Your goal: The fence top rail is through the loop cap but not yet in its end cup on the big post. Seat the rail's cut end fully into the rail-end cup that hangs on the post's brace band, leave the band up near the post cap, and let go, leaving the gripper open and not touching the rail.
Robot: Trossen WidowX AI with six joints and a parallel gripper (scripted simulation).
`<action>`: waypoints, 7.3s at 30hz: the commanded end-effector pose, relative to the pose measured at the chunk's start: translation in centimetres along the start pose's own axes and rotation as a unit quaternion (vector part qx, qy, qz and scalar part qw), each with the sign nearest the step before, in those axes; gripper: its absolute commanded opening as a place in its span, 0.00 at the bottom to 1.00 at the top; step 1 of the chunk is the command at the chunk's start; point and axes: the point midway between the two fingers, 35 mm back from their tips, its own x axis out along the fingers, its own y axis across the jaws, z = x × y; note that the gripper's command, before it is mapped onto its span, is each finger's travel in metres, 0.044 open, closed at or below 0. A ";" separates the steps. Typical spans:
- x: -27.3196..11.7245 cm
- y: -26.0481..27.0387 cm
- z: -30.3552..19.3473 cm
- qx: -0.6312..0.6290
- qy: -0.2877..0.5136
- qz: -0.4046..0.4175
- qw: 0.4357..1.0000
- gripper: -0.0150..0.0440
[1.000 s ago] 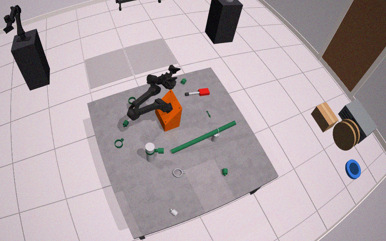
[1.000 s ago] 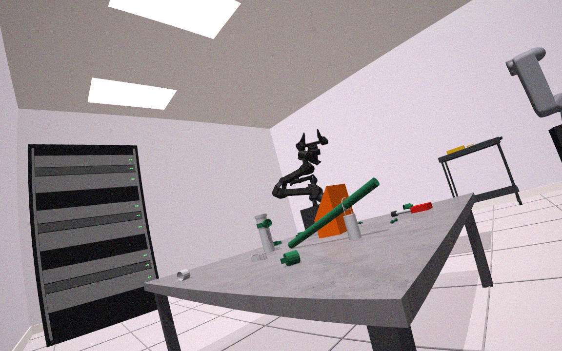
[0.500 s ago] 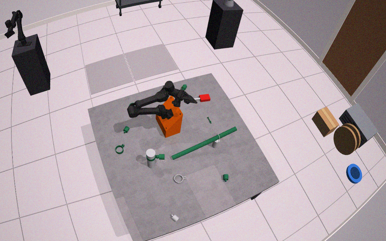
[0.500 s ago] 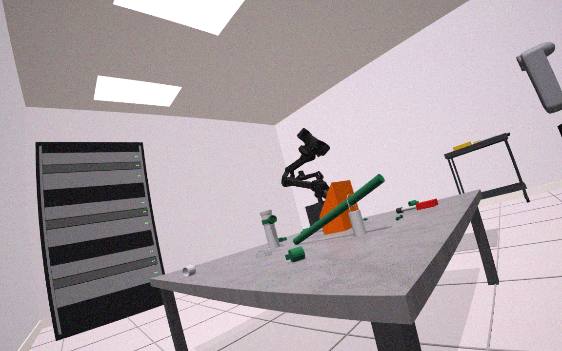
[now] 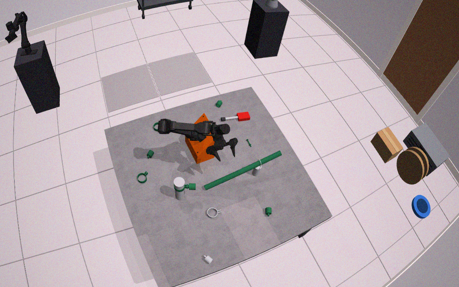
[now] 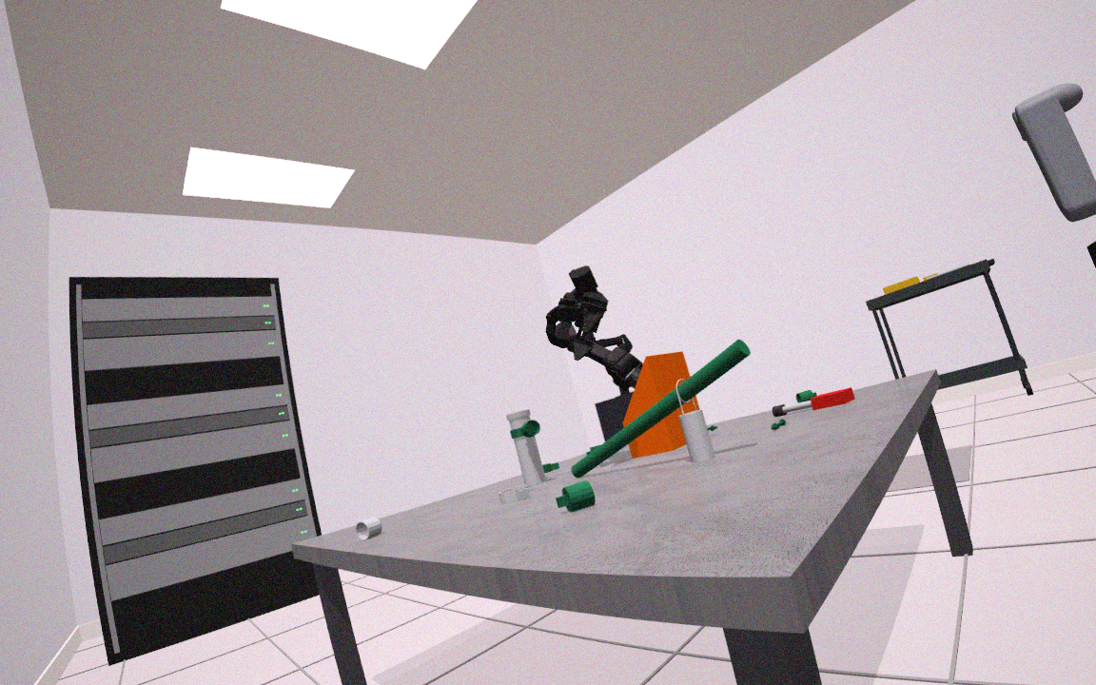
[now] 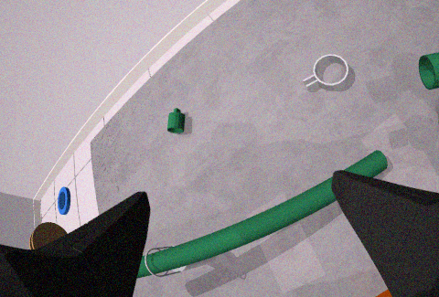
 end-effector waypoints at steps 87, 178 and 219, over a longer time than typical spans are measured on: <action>9.8 -23.5 5.9 -0.773 0.215 -0.119 0.585 1.00; 9.7 -25.5 3.4 -0.862 0.178 -0.022 0.473 0.25; 8.2 -20.3 3.1 -0.861 0.177 -0.017 0.477 1.00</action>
